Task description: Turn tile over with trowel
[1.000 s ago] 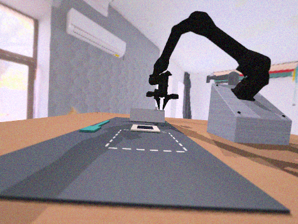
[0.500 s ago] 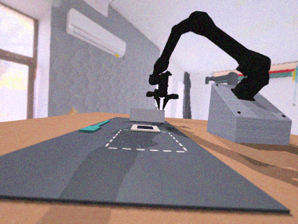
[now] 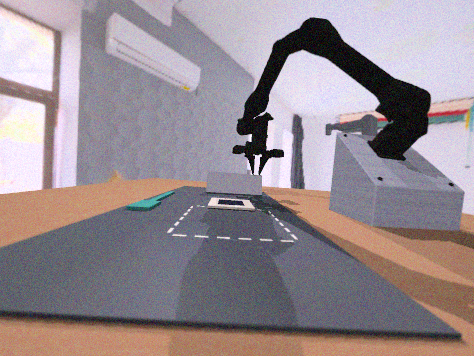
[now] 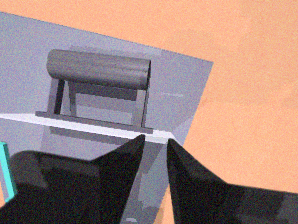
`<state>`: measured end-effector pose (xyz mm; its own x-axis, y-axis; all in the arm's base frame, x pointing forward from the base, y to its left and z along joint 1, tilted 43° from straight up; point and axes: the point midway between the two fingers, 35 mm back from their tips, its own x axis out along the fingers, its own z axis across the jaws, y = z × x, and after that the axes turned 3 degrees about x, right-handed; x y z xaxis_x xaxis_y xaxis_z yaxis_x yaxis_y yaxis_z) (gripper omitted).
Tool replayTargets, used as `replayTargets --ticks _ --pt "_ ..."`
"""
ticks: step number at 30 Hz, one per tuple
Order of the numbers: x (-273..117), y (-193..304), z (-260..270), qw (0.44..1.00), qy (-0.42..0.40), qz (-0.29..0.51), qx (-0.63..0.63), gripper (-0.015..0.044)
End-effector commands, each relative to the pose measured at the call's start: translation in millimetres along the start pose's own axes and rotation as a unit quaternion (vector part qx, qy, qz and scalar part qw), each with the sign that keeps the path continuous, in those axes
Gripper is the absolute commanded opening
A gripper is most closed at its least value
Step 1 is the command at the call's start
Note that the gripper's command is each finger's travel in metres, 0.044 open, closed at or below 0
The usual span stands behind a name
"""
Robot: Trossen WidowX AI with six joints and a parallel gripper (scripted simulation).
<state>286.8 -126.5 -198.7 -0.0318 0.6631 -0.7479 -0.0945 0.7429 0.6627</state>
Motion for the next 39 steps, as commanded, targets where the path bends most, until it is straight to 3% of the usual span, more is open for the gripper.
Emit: replayTargets --ticks 1,24,39 --pt "2.4 2.7 0.4 1.0 0.0 0.004 0.001 0.01" --pt "0.0 0.6 0.0 1.0 0.0 0.0 0.0 0.01" --pt "-0.3 32.4 -1.1 1.0 0.0 0.005 0.001 0.01"
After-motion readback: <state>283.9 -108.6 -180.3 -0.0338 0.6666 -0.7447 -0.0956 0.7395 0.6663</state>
